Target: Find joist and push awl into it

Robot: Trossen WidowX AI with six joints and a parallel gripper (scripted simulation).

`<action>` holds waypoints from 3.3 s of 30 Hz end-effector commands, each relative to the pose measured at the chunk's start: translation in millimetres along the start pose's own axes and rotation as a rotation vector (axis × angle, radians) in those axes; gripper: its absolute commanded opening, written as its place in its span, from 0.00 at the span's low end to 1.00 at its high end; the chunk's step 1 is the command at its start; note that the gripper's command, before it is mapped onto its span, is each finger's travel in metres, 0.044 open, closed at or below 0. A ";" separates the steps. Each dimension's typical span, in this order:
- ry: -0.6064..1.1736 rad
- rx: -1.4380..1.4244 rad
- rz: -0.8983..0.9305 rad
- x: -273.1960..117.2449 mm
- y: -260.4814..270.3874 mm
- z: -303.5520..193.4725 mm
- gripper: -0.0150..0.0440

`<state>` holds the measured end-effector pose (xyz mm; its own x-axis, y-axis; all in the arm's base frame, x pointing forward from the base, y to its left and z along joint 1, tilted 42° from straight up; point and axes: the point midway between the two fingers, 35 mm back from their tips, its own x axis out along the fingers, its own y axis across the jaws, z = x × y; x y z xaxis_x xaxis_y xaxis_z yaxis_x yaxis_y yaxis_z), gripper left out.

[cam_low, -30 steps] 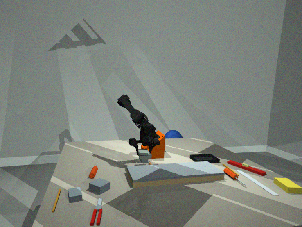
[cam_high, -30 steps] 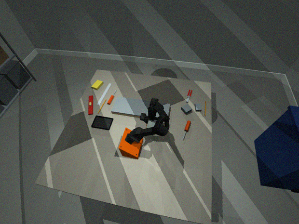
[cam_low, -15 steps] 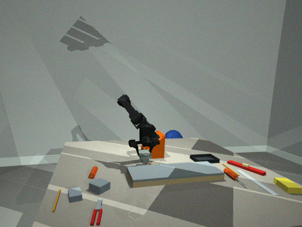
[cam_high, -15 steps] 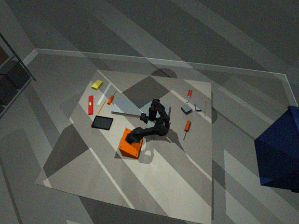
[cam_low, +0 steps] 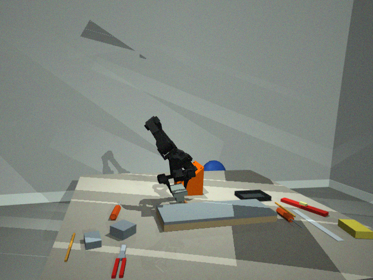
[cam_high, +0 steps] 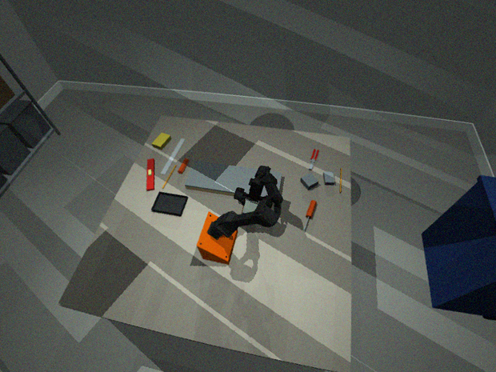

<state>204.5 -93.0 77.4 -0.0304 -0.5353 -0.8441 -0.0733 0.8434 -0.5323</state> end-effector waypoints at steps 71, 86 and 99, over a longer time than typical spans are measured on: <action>-0.018 -0.048 0.476 -1.4 -16.4 2.1 0.25; -0.016 -0.061 0.596 0.2 -19.1 2.0 0.25; -0.028 -0.063 0.700 1.0 -22.6 2.5 0.25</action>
<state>207.0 -112.8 87.4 -0.0706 0.0957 -0.9929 -0.0994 0.9898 0.1025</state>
